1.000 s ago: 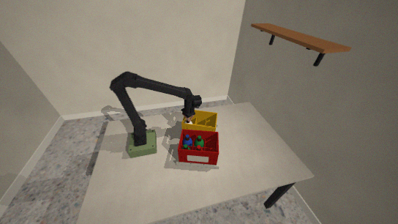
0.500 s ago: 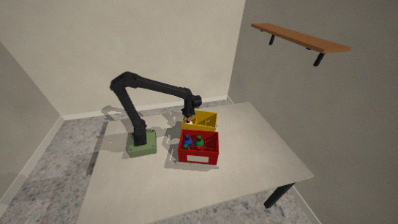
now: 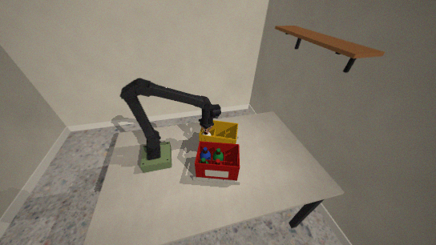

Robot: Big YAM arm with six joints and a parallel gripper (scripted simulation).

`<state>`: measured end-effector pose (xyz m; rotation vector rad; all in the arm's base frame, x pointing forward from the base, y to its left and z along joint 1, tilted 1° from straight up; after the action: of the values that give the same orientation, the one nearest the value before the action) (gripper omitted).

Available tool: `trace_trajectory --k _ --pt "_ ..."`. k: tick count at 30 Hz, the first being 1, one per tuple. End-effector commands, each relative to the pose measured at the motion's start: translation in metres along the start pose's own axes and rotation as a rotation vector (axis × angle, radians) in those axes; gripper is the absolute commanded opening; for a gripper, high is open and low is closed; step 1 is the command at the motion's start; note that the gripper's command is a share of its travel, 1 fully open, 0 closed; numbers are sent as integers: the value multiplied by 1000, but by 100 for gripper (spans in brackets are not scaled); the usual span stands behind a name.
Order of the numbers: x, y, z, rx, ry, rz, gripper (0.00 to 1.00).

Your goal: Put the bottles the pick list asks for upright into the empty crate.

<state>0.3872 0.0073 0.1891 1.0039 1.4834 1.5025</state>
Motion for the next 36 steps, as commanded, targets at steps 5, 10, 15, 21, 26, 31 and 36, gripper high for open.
trace_trajectory --k 5,10,15,21,26,31,36 --pt "1 15 4 -46 -6 -18 0" --pt "1 14 4 -46 -6 -18 0" --pt "1 14 4 -46 -6 -18 0" --pt "0 14 4 -46 -6 -18 0" --pt "0 11 4 -46 -6 -18 0" --pt "1 7 3 -39 -6 -15 0" --pt "1 4 4 -43 -6 -17 0"
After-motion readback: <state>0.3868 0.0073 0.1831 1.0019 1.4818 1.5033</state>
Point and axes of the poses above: the point where the finger pads meet when closed, its own y axis back along the fingers, its own x axis across the jaws, z = x × y, the point moved 8 cm from there along y, back along the fingers, and after that the axes turned 1 degree about -y, right-handed, at the moved point
